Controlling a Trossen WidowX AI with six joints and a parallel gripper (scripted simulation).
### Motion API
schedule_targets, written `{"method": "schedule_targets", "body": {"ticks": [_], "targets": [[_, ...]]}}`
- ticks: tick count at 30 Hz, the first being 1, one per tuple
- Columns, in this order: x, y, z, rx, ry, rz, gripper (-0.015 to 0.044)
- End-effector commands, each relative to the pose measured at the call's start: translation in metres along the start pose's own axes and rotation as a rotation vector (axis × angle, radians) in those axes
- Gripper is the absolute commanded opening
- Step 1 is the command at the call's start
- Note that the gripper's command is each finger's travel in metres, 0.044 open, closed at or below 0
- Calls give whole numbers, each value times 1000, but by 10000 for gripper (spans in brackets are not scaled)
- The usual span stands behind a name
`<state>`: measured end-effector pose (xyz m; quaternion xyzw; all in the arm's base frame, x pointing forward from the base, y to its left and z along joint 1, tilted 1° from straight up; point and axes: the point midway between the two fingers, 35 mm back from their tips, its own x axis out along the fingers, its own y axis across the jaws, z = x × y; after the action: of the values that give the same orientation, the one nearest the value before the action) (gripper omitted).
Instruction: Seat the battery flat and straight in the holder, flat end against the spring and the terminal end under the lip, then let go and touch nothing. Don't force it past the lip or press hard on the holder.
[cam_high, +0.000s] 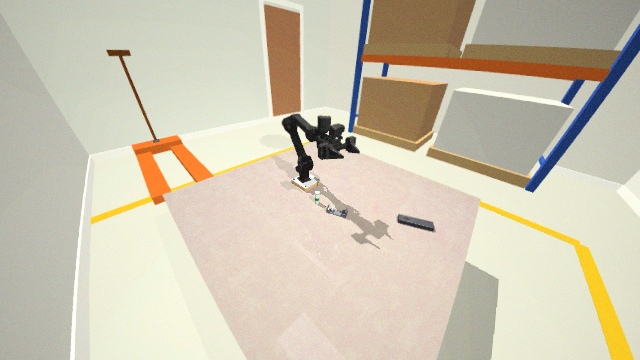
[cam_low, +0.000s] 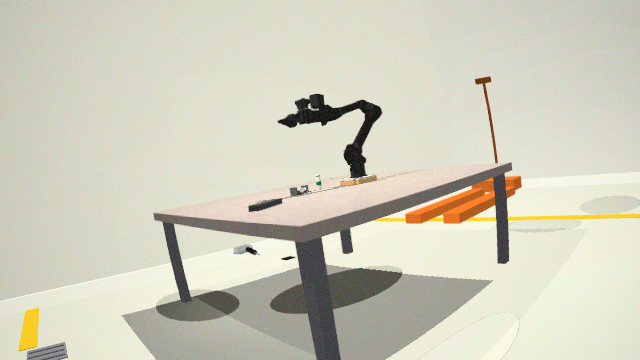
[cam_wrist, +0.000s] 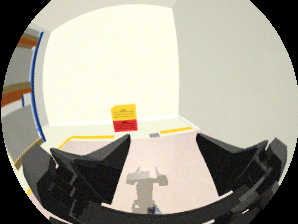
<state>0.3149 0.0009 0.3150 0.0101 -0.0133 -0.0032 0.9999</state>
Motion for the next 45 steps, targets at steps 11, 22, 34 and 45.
{"method": "schedule_targets", "body": {"ticks": [11, 22, 34, 45], "targets": [[-39, -3, -145, -124, 930, 44, 111], [-124, -4, -176, -171, 1520, 129, 0], [-132, -4, -176, -173, 1565, 137, 0], [-128, -5, -206, -173, 1565, 137, 0]]}}
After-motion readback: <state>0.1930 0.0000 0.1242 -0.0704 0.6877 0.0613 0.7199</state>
